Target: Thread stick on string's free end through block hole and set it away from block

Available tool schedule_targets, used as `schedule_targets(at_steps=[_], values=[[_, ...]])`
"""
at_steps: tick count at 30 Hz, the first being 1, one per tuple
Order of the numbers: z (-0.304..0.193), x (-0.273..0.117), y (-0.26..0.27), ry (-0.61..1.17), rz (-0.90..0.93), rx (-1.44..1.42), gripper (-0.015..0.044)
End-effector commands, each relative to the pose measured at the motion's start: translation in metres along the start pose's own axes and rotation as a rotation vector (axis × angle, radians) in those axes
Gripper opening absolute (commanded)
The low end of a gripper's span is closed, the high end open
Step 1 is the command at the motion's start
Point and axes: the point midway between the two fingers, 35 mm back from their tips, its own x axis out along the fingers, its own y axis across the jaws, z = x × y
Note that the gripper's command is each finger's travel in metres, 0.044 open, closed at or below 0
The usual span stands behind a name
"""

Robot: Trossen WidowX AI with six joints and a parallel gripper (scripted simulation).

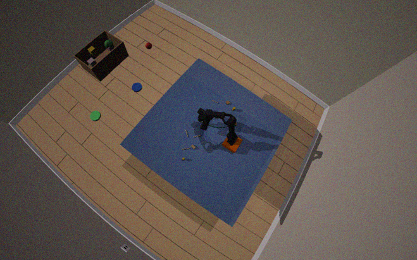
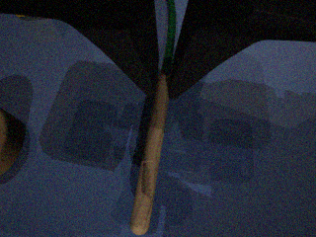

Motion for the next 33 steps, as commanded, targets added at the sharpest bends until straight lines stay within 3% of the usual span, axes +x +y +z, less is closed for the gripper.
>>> schedule_targets(at_steps=[1,33], values=[[0.002,-0.007,0.0,-0.004,-0.001,0.0,0.0],[0.001,-0.048,0.0,-0.004,-0.001,0.0,0.0]])
